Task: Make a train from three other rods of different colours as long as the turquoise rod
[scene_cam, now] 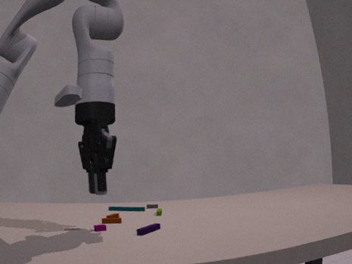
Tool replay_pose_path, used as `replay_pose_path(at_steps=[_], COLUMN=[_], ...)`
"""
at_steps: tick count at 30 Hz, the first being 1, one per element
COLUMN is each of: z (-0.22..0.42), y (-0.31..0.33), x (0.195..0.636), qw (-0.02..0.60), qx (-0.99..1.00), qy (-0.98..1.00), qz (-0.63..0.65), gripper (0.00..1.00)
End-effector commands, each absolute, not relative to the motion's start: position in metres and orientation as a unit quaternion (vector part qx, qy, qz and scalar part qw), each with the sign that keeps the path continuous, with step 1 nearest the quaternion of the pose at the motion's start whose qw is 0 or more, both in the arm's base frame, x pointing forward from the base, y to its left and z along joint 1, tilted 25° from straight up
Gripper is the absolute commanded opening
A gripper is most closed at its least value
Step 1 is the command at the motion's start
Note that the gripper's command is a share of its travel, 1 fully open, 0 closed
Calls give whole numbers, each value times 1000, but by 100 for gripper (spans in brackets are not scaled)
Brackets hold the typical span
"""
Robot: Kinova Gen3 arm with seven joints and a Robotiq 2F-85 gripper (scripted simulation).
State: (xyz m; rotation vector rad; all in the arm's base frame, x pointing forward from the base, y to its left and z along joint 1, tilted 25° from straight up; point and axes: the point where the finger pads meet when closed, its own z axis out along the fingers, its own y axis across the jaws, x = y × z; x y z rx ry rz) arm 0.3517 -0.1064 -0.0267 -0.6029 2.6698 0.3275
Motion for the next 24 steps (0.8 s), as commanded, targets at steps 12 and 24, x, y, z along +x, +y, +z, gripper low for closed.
replay_pose_path(at_steps=[12, 24], z=[-4, -3], y=[-116, -117], x=[345, 345], qw=[191, 191], qx=[-212, -212], qy=[952, 952], qz=[112, 112], gripper=[24, 100])
